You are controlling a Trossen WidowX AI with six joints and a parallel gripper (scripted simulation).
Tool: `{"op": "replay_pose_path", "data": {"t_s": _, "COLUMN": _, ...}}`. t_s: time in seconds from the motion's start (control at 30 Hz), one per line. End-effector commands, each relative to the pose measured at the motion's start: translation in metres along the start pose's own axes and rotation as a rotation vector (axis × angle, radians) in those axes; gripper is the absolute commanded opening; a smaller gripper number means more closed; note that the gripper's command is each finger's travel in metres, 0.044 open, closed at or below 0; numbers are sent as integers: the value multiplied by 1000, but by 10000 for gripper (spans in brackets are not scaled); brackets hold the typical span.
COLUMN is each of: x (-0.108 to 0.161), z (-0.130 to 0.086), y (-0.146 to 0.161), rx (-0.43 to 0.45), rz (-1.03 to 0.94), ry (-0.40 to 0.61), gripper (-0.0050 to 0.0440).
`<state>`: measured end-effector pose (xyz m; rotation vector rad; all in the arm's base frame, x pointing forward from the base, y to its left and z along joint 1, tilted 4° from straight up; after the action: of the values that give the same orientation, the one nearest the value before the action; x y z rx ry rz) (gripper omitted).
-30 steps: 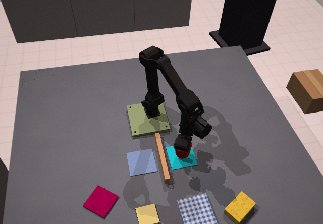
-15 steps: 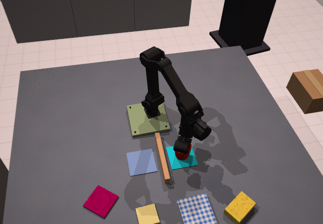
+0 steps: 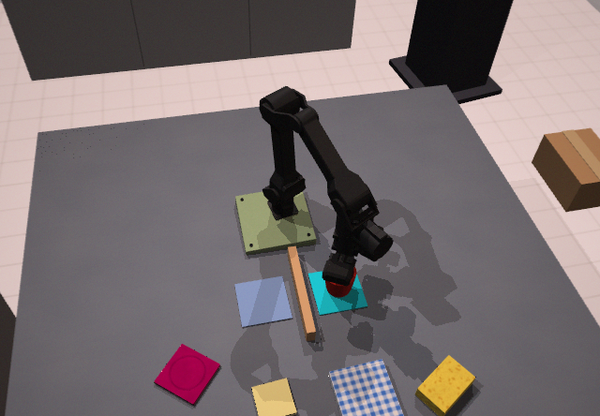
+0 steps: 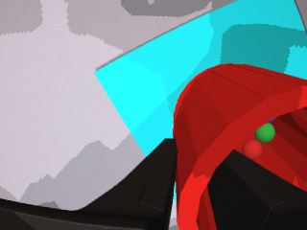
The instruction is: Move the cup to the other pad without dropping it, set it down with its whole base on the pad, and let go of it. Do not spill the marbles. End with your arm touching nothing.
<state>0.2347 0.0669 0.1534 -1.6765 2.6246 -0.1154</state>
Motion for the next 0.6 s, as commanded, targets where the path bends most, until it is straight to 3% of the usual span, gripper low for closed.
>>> {"op": "replay_pose_path", "data": {"t_s": 0.0, "x": 0, "z": 0, "y": 0, "rx": 1, "rz": -2, "ry": 0, "gripper": 128}}
{"op": "replay_pose_path", "data": {"t_s": 0.57, "x": -1, "z": -4, "y": 0, "rx": 0, "rz": -2, "ry": 0, "gripper": 128}}
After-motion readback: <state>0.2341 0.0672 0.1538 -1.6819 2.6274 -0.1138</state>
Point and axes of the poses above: the point midway between the two fingers, 35 mm back from their tips, its own z axis out along the fingers, its own y axis across the jaws, x = y × z, the point moved 9 cm from there along -z, back along the fingers, and after that the axes turned 14 degrees about -z, right-handed, at the moved point
